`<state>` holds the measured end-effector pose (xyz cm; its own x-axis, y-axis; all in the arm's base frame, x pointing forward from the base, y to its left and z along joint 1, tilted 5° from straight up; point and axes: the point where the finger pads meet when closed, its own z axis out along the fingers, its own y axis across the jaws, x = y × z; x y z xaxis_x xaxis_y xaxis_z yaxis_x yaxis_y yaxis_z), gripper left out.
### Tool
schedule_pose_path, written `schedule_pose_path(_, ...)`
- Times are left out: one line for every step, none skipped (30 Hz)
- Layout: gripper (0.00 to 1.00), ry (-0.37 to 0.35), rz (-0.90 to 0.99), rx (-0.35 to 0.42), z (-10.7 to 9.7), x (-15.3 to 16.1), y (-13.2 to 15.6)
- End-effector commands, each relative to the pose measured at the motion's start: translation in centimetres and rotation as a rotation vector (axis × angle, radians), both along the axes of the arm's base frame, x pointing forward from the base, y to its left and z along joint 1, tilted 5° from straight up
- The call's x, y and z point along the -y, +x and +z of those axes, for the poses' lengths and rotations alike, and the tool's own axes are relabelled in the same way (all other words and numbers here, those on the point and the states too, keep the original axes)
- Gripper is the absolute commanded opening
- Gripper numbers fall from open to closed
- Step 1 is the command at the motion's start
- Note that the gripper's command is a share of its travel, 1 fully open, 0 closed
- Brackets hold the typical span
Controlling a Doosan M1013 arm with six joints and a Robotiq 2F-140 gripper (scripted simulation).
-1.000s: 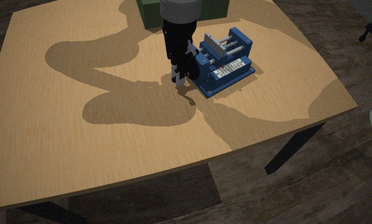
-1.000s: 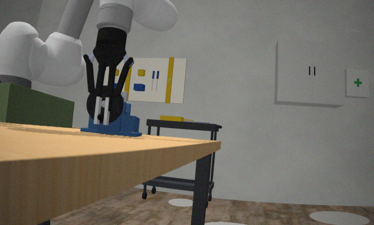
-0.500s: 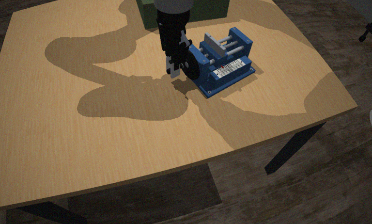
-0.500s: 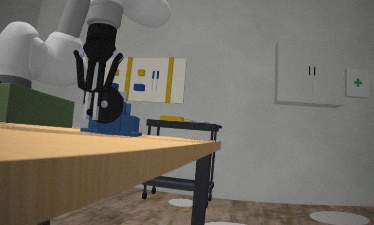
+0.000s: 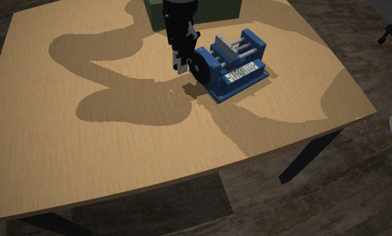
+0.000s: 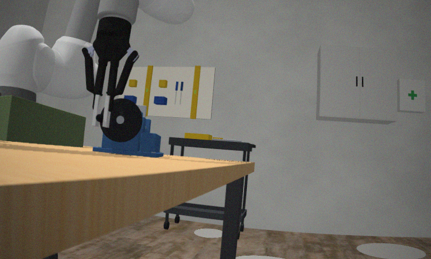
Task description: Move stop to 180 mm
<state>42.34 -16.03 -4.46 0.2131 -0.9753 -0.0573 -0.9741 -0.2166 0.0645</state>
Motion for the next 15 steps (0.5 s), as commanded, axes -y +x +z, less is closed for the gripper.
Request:
schedule_pose_path(0.04, 0.0, -0.001, 0.0, 0.4, 0.0, 0.0)
schedule_pose_path(0.04, 0.0, -0.001, 0.0, 0.4, 0.0, 0.0)
schedule_pose_path(0.04, 0.0, -0.001, 0.0, 0.6, 0.0, 0.0)
schedule_pose_path(0.04, 0.0, -0.001, 0.0, 0.9, 0.0, 0.1)
schedule_pose_path(0.04, 0.0, -0.001, 0.0, 1.1, 0.0, 0.2)
schedule_pose_path(0.04, 0.0, -0.001, 0.0, 1.4, 0.0, 0.3)
schedule_pose_path(0.04, 0.0, -0.001, 0.0, 1.7, 0.0, 0.4)
schedule_pose_path(0.04, 0.0, -0.001, 0.0, 1.9, 0.0, 0.5)
schedule_pose_path(0.04, 0.0, -0.001, 0.0, 2.2, 0.0, 0.7)
schedule_pose_path(0.04, 0.0, -0.001, 0.0, 2.5, -0.1, 0.9)
schedule_pose_path(0.04, 0.0, -0.001, 0.0, 2.7, -0.1, 1.2)
schedule_pose_path(0.04, 0.0, -0.001, 0.0, 2.9, -0.1, 1.5)
schedule_pose_path(0.04, 0.0, -0.001, 0.0, 3.2, -0.2, 1.7)
schedule_pose_path(0.04, 0.0, -0.001, 0.0, 3.3, -0.2, 2.0)
schedule_pose_path(0.04, 0.0, -0.001, 0.0, 3.4, -0.3, 2.3)
